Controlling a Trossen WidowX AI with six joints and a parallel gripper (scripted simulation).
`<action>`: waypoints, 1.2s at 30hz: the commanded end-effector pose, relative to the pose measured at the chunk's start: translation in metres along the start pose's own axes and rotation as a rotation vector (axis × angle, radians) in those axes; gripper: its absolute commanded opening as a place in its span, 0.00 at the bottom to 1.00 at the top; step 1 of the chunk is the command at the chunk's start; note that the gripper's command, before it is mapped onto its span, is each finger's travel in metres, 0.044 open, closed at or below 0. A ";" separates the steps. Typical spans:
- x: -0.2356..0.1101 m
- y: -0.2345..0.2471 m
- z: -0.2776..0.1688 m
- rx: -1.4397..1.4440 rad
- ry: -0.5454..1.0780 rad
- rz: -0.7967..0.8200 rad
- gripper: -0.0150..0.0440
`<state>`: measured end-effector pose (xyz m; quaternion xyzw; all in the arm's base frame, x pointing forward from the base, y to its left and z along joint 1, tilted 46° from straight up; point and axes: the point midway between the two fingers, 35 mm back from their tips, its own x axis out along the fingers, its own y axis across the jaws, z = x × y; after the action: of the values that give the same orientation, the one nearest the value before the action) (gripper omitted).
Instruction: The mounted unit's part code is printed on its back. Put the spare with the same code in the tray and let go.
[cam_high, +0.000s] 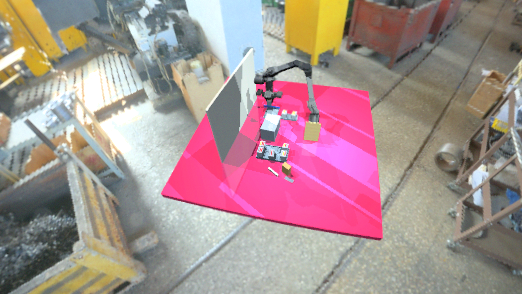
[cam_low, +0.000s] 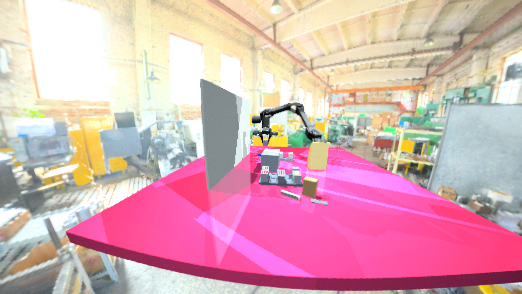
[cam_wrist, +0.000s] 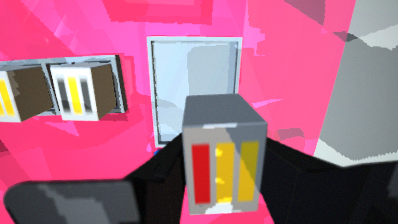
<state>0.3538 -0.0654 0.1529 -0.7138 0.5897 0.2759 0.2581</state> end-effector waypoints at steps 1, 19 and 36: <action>0.007 0.002 0.002 -0.012 -0.004 0.008 0.25; 0.024 0.002 0.002 -0.011 -0.003 0.008 0.25; 0.040 0.003 0.001 -0.011 -0.001 0.007 0.25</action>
<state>0.3584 -0.0908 0.1295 -0.7144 0.5899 0.2745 0.2573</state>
